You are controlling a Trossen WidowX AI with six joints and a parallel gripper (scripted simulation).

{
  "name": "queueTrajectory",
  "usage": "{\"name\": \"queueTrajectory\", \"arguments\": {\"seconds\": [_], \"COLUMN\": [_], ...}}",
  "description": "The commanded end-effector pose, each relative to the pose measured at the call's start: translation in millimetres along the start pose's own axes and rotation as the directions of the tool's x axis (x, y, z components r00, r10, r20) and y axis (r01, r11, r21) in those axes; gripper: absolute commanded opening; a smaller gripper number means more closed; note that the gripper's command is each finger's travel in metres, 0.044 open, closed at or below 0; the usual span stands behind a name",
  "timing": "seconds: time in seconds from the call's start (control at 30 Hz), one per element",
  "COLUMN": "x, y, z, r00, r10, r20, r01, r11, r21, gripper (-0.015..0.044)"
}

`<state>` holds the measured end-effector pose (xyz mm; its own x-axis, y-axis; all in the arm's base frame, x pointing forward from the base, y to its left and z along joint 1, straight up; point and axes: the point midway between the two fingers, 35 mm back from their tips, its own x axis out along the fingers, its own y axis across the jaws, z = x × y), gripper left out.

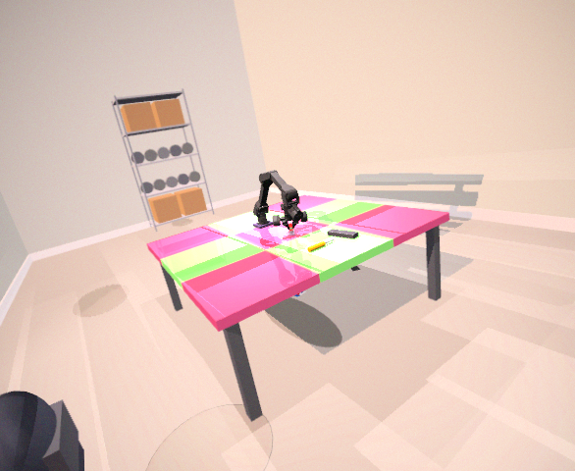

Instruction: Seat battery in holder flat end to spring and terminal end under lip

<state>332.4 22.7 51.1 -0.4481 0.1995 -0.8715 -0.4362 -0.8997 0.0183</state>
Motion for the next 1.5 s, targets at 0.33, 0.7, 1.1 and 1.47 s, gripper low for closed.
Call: {"name": "queueTrajectory", "arguments": {"seconds": [0.33,0.7,1.1,1.47], "x": [-1.2,1.4,4.1,6.7], "y": [0.1,-0.5,-0.8,-1.2], "z": [-4.5,-3.8,-3.0,-2.0], "r00": [0.999,0.994,0.985,0.974], "r10": [0.008,0.015,0.022,0.027], "r20": [-0.052,-0.109,-0.170,-0.226], "r01": [-0.008,-0.015,-0.022,-0.026], "r11": [1.000,1.000,1.000,1.000], "r21": [-0.002,-0.002,0.004,0.007], "gripper": [0.0063,0.0063,0.0063,0.0063]}}
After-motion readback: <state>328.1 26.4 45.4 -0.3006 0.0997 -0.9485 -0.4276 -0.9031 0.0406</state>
